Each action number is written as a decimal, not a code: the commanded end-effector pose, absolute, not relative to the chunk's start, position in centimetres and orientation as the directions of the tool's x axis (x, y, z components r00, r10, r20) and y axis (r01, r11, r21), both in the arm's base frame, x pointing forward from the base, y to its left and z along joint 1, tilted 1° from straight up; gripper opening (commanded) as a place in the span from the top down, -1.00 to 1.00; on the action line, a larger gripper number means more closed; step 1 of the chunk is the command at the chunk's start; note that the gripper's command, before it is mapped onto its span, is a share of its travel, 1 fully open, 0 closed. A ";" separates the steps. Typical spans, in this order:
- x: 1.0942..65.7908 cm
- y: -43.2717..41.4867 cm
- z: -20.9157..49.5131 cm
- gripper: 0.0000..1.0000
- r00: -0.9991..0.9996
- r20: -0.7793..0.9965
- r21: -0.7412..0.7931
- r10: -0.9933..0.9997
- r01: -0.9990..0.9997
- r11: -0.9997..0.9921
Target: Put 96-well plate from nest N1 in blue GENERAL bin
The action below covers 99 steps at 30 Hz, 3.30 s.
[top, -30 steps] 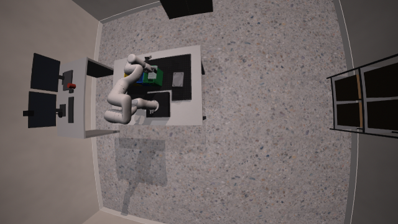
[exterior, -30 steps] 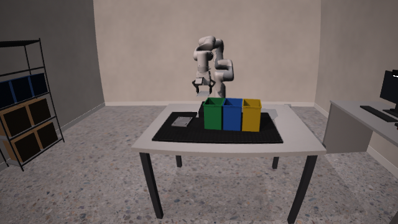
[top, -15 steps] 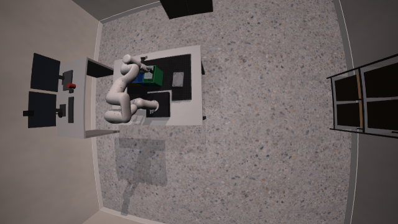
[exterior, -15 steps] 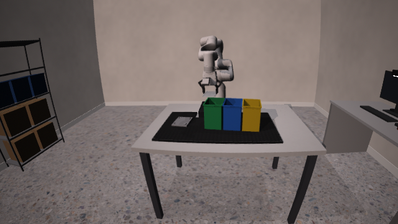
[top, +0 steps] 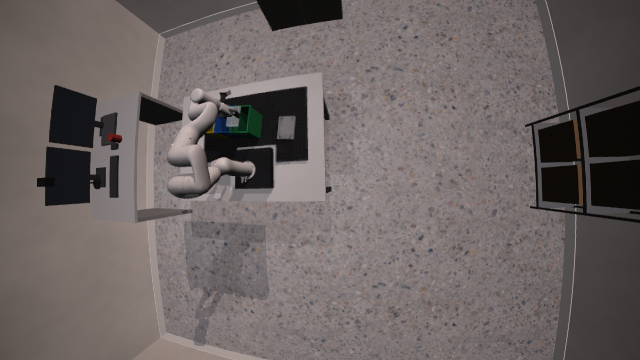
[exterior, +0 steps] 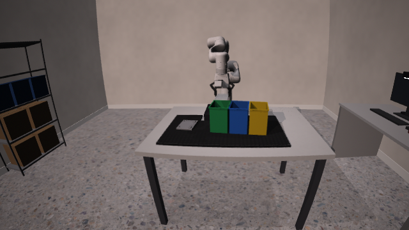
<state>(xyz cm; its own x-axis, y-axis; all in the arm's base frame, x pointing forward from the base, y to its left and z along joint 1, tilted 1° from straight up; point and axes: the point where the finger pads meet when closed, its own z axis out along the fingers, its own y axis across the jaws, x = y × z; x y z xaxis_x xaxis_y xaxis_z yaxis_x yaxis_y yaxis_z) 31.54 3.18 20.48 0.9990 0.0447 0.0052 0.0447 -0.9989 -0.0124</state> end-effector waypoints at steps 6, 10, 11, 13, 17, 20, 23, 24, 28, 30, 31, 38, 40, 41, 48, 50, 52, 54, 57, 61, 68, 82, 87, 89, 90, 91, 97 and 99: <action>31.6 6.1 20.6 1.00 0.999 0.009 -0.012 0.044 0.044 -0.999; 31.6 7.4 20.6 1.00 0.999 0.009 -0.013 0.044 0.044 -0.999; 31.5 7.8 20.6 1.00 0.999 0.009 -0.013 0.044 0.044 -0.999; 31.5 8.4 20.6 1.00 0.999 0.009 -0.013 0.044 0.044 -0.999; 31.5 9.8 20.5 1.00 0.999 0.009 -0.013 0.044 0.044 -0.999; 31.5 10.1 20.5 1.00 0.999 0.009 -0.013 0.044 0.044 -0.999; 31.4 11.1 20.5 1.00 0.999 0.009 -0.013 0.044 0.044 -0.999; 31.4 11.5 20.5 1.00 0.999 0.009 -0.013 0.044 0.044 -0.999; 31.4 12.8 20.5 1.00 0.999 0.009 -0.013 0.044 0.044 -0.999; 31.4 13.5 20.5 1.00 0.999 0.009 -0.013 0.044 0.044 -0.999; 31.4 13.8 20.5 1.00 0.999 0.009 -0.013 0.044 0.044 -0.999; 31.3 15.1 20.5 1.00 0.999 0.009 -0.013 0.044 0.044 -0.999; 31.3 15.1 20.5 1.00 0.999 0.009 -0.013 0.044 0.044 -0.999; 31.3 15.1 20.5 1.00 0.999 0.009 -0.013 0.044 0.044 -0.999; 31.3 15.1 20.5 1.00 0.999 0.009 -0.013 0.044 0.044 -0.999; 31.3 15.1 20.5 1.00 0.999 0.009 -0.013 0.044 0.044 -0.999; 31.3 15.1 20.5 1.00 0.999 0.009 -0.013 0.044 0.044 -0.999; 31.3 15.1 20.5 1.00 0.999 0.009 -0.013 0.044 0.044 -0.999; 31.3 15.1 20.5 1.00 0.999 0.009 -0.013 0.044 0.044 -0.999; 31.3 15.1 20.5 1.00 0.999 0.009 -0.013 0.044 0.044 -0.999; 31.3 15.1 20.5 1.00 0.999 0.009 -0.013 0.044 0.044 -0.999; 31.3 15.0 19.5 1.00 0.999 0.009 -0.013 0.044 0.044 -0.999; 31.3 15.0 18.8 1.00 0.999 0.009 -0.013 0.044 0.044 -0.999; 31.3 15.1 18.6 1.00 0.999 0.009 -0.013 0.044 0.044 -0.999; 31.3 15.1 18.6 1.00 0.999 0.009 -0.013 0.044 0.044 -0.999; 31.3 15.1 18.6 1.00 0.999 0.009 -0.013 0.044 0.044 -0.999; 31.3 15.1 18.6 1.00 0.999 0.009 -0.013 0.044 0.044 -0.999; 31.3 15.0 18.6 1.00 0.999 0.009 -0.013 0.044 0.044 -0.999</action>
